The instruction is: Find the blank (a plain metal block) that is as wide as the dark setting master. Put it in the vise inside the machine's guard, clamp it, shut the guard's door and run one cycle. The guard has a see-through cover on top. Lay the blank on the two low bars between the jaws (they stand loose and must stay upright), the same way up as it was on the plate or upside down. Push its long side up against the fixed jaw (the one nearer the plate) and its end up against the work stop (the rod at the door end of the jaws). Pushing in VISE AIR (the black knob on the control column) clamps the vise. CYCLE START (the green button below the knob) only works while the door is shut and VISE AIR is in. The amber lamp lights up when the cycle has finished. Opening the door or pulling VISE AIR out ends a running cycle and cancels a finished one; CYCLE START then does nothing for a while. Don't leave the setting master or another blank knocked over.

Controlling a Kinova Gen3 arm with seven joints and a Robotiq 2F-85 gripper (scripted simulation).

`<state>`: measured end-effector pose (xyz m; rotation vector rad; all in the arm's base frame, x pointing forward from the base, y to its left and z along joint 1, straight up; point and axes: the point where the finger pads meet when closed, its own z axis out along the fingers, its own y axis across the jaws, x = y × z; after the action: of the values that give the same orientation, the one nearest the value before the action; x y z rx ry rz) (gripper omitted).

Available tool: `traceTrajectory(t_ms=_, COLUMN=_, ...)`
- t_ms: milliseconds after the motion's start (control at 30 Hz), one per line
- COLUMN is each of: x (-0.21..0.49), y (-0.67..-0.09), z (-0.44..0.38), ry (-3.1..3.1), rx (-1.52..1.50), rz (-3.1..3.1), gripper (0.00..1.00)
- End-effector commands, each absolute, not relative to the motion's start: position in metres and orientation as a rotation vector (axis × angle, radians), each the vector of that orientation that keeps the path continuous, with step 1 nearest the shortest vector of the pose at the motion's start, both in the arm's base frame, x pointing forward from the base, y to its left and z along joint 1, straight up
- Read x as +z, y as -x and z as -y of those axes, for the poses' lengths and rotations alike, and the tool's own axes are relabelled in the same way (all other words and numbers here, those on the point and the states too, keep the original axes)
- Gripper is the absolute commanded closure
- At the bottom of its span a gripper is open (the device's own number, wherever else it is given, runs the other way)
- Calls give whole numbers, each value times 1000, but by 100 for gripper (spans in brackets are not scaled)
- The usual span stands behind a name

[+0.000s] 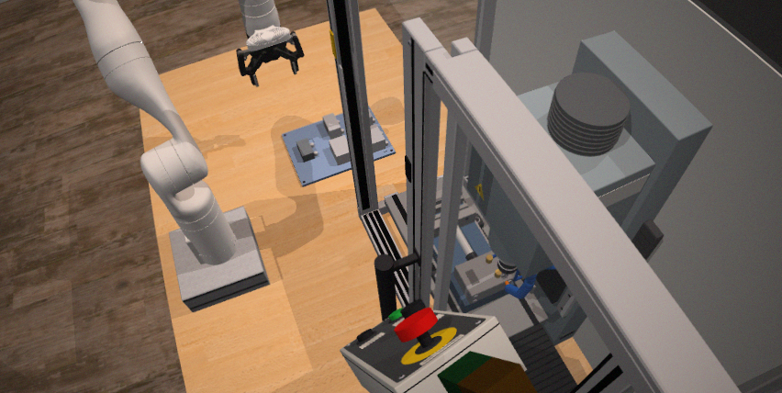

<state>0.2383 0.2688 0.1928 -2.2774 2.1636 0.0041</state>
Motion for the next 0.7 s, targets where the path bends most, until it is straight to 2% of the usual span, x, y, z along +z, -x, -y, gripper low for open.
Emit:
traceTrajectory(t_ms=0, x=191, y=-242, z=-268, ry=2269, rx=1, rz=-2163, gripper=0)
traceTrajectory(t_ms=100, x=191, y=-242, z=-268, ry=2269, rx=1, rz=-2163, gripper=0)
traceTrajectory(t_ms=267, x=145, y=-248, z=-256, ry=2269, rx=1, rz=-2163, gripper=0)
traceTrajectory(t_ms=667, x=145, y=-248, z=-256, ry=2269, rx=1, rz=-2163, gripper=0)
